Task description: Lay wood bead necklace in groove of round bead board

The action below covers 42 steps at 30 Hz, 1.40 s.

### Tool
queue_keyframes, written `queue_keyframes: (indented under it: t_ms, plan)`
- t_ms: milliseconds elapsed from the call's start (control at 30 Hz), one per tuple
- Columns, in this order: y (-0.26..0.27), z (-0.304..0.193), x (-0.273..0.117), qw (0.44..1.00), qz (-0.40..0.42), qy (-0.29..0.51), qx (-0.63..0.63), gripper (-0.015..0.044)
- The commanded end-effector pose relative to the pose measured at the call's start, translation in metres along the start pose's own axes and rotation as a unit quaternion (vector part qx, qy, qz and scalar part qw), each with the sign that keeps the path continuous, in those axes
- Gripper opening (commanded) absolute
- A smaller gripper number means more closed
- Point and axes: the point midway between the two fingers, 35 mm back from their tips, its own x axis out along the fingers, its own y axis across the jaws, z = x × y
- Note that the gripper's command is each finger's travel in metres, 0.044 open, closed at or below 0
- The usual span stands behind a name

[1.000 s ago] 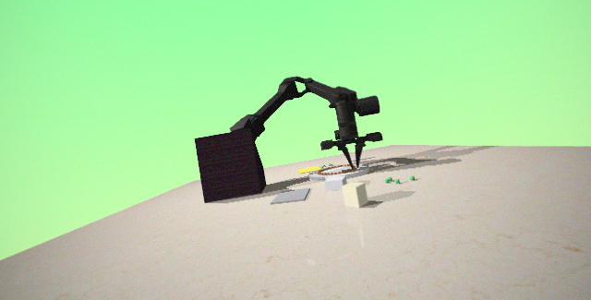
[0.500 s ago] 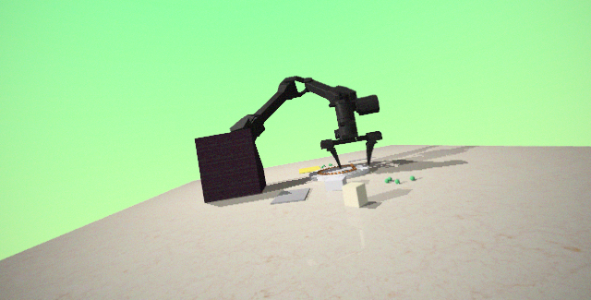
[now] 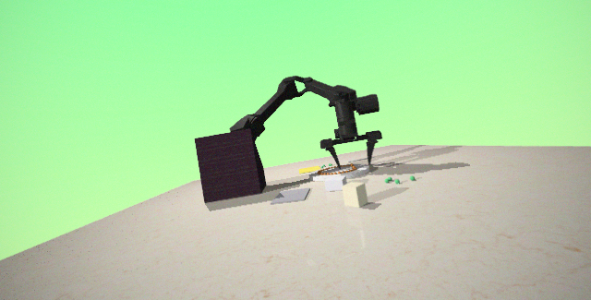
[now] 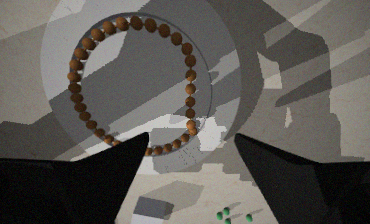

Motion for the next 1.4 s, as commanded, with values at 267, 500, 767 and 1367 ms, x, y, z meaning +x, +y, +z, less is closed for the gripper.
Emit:
queue_keyframes:
  t_ms: [267,500,767,1367]
  plan:
    - [0.0,0.047,-0.021,0.998,0.0,-0.001,-0.056,0.023]
    - [0.004,0.072,-0.032,0.996,0.0,-0.001,-0.084,0.012]
    - [0.002,0.07,-0.024,0.996,-0.001,0.0,-0.085,0.012]
    - [0.003,0.072,0.001,0.996,0.0,-0.001,-0.085,0.012]
